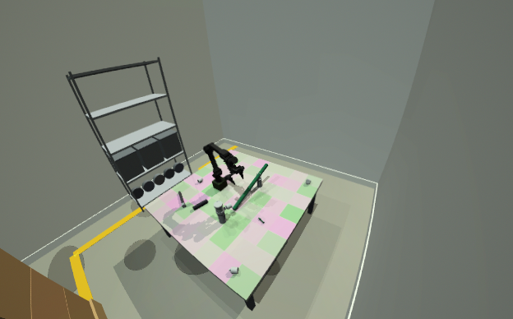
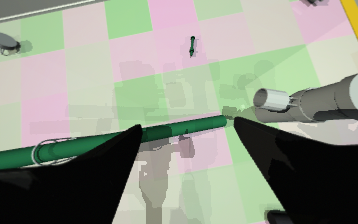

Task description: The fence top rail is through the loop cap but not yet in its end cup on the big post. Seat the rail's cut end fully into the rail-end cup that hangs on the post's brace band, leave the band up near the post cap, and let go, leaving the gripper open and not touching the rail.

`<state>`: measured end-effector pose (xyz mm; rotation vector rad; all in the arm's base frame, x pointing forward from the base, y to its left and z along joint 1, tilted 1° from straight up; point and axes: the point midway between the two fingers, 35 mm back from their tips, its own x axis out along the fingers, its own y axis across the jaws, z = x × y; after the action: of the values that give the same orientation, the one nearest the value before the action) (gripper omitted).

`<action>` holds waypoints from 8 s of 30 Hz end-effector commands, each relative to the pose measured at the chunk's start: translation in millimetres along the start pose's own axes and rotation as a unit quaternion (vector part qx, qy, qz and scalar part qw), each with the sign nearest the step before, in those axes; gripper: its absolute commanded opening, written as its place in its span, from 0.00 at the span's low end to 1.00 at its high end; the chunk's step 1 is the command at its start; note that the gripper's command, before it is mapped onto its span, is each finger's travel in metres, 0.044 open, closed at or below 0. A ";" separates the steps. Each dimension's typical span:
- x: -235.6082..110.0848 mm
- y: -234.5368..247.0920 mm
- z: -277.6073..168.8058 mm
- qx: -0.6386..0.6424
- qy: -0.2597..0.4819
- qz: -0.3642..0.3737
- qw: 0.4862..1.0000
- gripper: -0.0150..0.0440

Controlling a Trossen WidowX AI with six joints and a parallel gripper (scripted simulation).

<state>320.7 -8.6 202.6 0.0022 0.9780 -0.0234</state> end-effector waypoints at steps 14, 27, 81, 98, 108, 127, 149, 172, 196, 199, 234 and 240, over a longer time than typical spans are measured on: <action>25.1 -64.9 5.0 -0.294 0.033 -0.025 0.955 1.00; 41.1 -153.9 4.6 -0.635 0.061 -0.034 0.769 1.00; 135.5 -161.7 -26.2 -0.635 0.061 -0.035 0.769 1.00; 157.3 -163.8 -28.8 -0.635 0.060 -0.035 0.769 1.00; 157.3 -163.8 -28.8 -0.635 0.060 -0.035 0.769 0.91; 155.0 -162.8 -32.5 -0.651 0.052 -0.026 0.756 0.25; 148.3 -161.5 -43.7 -0.697 0.027 0.000 0.716 0.25; 141.6 -162.0 -54.8 -0.739 0.003 0.027 0.673 0.25; 140.7 -161.4 -55.7 -0.746 -0.002 0.032 0.665 0.43; 140.7 -161.4 -55.7 -0.746 -0.002 0.032 0.665 0.57; 48.4 -35.4 -13.5 -0.253 0.026 0.009 0.967 1.00; 19.1 -5.1 -14.0 -0.020 0.022 -0.006 1.000 1.00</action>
<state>339.2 -53.7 137.3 -0.5701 1.0228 0.3397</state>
